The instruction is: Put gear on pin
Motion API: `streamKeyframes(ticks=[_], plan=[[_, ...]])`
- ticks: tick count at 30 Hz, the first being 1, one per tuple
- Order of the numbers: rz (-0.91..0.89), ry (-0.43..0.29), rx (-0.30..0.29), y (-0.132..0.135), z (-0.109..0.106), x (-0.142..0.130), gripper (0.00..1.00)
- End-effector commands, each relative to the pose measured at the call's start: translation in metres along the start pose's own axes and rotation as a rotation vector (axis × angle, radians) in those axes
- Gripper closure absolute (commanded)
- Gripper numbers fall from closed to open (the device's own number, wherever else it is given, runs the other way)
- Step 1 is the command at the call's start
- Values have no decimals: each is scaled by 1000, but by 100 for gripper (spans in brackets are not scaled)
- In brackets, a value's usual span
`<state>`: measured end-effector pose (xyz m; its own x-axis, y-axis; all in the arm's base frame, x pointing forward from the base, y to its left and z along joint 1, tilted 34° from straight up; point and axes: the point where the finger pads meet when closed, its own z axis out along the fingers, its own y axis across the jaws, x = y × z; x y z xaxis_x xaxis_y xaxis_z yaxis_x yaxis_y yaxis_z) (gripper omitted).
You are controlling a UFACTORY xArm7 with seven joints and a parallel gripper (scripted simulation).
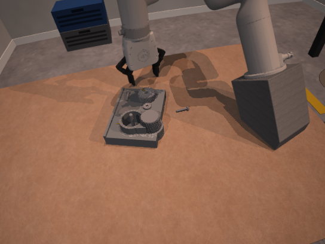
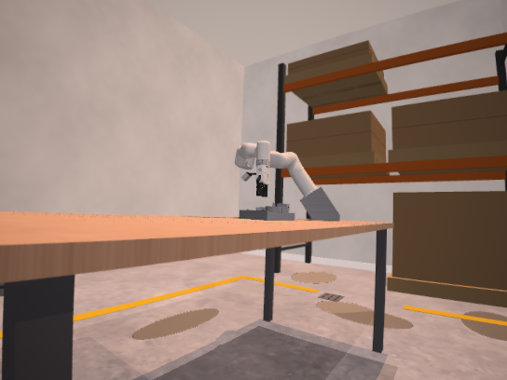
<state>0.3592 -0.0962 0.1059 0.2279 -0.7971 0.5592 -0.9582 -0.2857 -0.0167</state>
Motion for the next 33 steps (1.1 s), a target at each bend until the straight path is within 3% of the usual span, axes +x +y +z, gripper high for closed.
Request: streamKeyframes(ticks=[1, 33], plan=[[0, 1, 3, -1, -1, 0, 7], [15, 1, 3, -1, 22, -1, 7]])
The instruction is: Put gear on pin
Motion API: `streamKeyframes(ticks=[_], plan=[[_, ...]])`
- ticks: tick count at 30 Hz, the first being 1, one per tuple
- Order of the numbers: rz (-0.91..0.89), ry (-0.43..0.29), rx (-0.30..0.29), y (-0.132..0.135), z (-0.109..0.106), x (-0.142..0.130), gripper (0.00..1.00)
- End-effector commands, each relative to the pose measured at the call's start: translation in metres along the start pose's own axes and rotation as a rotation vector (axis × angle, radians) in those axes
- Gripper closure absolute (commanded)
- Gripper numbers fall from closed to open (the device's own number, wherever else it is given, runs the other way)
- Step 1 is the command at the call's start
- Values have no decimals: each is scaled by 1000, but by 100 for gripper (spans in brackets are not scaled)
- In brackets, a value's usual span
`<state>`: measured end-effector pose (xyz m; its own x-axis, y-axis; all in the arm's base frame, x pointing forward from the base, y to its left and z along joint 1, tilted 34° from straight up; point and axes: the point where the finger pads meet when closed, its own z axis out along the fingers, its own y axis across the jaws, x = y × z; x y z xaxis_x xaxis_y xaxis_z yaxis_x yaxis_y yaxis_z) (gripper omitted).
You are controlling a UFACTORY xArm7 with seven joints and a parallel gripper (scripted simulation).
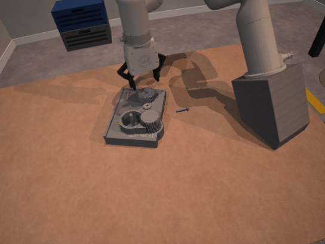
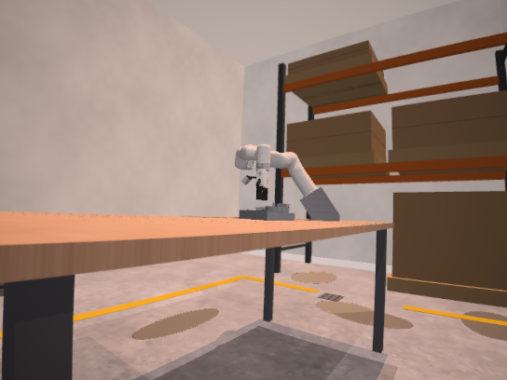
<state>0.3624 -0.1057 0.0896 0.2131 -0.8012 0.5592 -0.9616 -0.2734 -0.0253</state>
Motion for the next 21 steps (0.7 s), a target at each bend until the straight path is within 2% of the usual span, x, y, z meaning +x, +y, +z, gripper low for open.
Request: streamKeyframes(ticks=[1, 21], plan=[[-1, 1, 3, -1, 5, 0, 7], [-1, 1, 3, -1, 20, -1, 7]])
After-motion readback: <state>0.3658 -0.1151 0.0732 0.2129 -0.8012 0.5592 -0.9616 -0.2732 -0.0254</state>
